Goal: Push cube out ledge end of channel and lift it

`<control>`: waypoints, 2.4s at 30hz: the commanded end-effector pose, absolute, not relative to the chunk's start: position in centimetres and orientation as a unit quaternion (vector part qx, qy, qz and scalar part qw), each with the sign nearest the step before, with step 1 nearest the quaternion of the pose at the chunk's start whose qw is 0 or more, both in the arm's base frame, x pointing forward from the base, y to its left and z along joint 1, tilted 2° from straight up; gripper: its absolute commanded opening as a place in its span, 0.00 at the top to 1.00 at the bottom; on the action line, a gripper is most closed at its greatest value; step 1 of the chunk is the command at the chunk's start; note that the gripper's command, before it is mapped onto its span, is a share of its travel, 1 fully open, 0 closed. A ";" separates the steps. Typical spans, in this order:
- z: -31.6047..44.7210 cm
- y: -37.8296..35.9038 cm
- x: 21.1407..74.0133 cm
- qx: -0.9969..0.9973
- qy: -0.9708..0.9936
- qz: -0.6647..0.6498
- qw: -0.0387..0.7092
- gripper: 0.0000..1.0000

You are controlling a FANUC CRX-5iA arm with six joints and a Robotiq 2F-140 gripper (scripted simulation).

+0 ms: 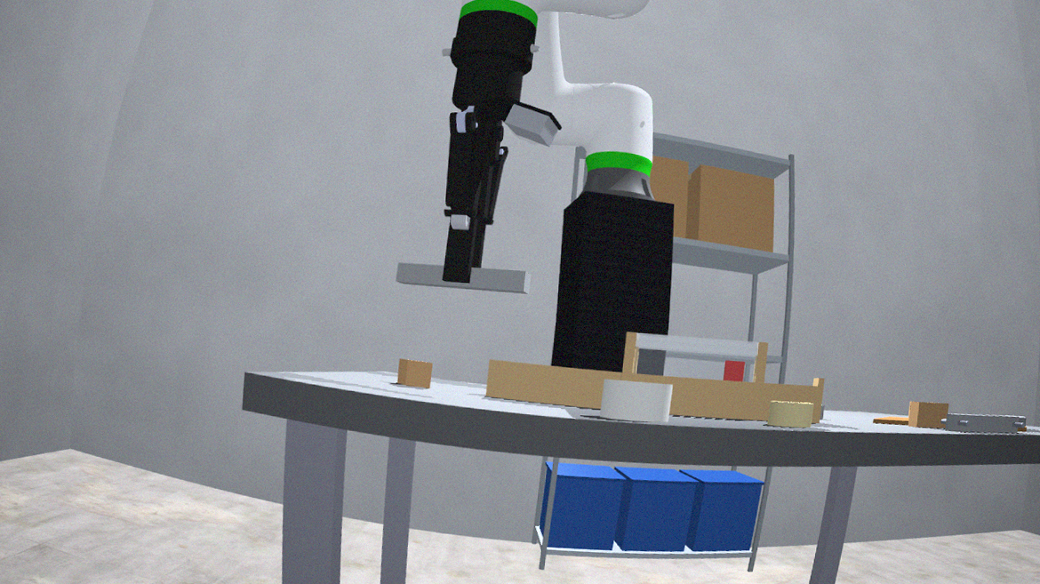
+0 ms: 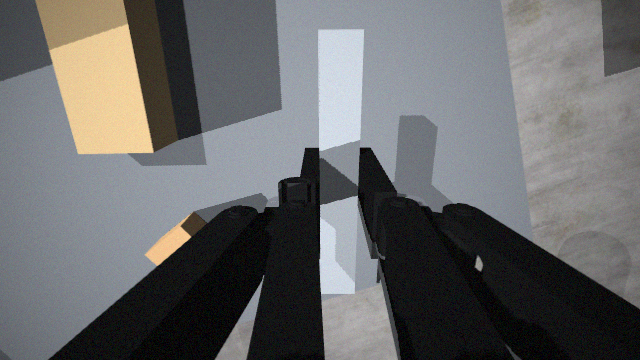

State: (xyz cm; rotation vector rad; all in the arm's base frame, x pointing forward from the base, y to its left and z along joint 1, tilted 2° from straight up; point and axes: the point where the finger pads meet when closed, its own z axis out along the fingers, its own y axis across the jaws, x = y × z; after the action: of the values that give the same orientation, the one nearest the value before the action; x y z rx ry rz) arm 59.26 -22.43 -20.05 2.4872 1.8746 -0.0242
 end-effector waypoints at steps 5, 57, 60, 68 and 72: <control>-19.8 -22.4 59.3 0.798 0.602 -0.007 0.014 0.90; -24.3 -10.8 44.8 0.794 0.608 -0.007 0.014 0.90; -24.5 -10.8 44.8 0.794 0.608 -0.007 0.014 0.90; -25.6 -10.9 44.8 0.794 0.608 -0.007 0.014 0.90; -26.1 -10.9 44.8 0.794 0.608 -0.007 0.014 0.90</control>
State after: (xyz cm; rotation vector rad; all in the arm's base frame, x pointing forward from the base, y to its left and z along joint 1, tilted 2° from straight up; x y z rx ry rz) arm 44.68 -10.87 -25.91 2.4739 1.8923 -0.0251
